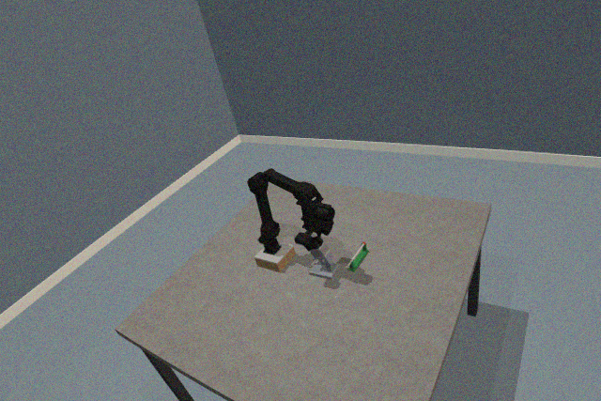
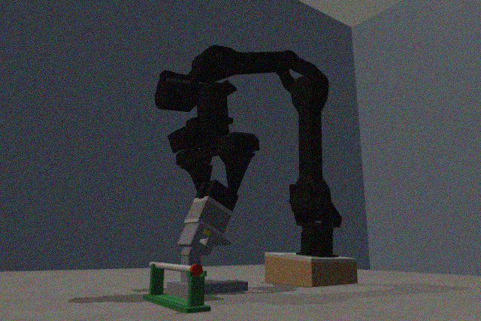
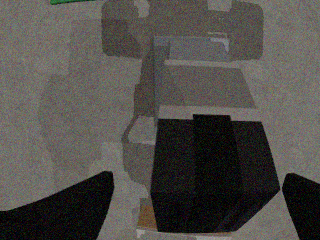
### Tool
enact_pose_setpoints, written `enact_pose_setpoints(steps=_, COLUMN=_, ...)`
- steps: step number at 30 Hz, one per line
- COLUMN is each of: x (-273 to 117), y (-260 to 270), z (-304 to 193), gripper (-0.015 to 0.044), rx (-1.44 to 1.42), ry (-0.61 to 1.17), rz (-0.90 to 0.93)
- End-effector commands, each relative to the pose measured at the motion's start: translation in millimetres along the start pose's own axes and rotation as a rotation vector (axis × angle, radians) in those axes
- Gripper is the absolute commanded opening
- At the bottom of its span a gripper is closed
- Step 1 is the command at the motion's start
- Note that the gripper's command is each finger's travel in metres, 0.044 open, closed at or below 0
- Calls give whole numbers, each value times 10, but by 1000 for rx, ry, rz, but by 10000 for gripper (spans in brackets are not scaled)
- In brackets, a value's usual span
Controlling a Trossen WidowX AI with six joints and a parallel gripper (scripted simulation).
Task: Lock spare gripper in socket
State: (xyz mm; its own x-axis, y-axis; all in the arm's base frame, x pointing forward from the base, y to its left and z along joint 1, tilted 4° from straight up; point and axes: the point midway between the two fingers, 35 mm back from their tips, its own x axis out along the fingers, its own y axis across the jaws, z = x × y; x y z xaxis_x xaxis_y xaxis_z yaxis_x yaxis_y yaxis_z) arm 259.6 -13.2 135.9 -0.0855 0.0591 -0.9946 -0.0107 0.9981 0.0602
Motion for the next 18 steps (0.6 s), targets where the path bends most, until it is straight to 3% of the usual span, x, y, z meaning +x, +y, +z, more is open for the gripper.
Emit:
enact_pose_setpoints(steps=1, x=-82, y=-1, z=-45, gripper=440, rx=-1, ry=0, rz=0)
enact_pose_setpoints(steps=18, x=-374, y=0, z=-246, gripper=440, rx=13, ry=12, rz=2)
